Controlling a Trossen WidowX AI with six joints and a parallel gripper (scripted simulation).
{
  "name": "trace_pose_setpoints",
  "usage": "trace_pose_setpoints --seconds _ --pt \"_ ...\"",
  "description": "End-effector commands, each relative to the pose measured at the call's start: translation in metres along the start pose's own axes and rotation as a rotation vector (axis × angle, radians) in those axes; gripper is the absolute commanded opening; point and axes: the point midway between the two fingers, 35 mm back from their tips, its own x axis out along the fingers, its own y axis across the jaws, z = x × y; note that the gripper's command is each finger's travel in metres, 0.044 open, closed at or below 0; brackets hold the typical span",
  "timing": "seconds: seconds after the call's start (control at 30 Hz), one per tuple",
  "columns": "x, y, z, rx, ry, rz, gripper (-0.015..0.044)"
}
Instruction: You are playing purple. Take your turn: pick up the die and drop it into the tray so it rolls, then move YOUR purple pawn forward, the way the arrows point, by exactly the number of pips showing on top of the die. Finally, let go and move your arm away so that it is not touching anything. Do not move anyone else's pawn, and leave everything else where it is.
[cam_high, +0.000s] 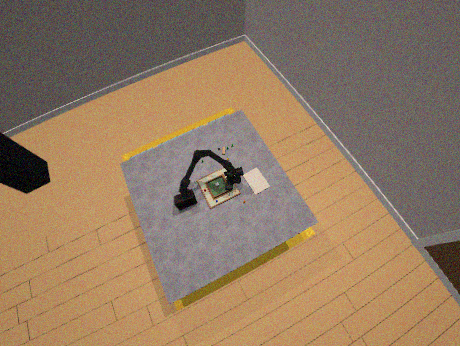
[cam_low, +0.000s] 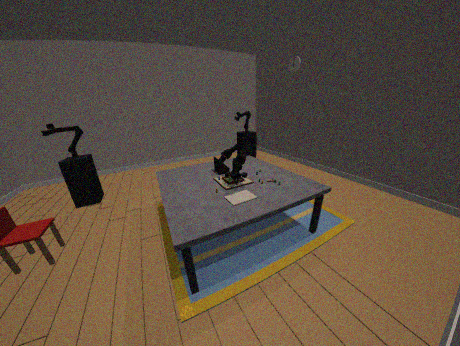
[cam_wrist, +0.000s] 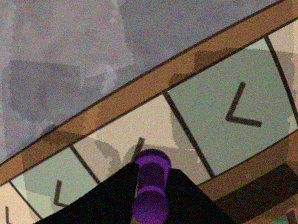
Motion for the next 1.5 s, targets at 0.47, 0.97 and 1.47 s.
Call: trace_pose_setpoints --seconds 0.47,0.97,1.47 --pt "-0.051 0.002 0.008 0.004 -0.004 0.0 0.0" --pt "-0.127 0.0 0.002 0.004 -0.001 0.001 0.0" --pt "-0.107 0.026 -0.05 0.007 -0.006 -0.007 0.0"
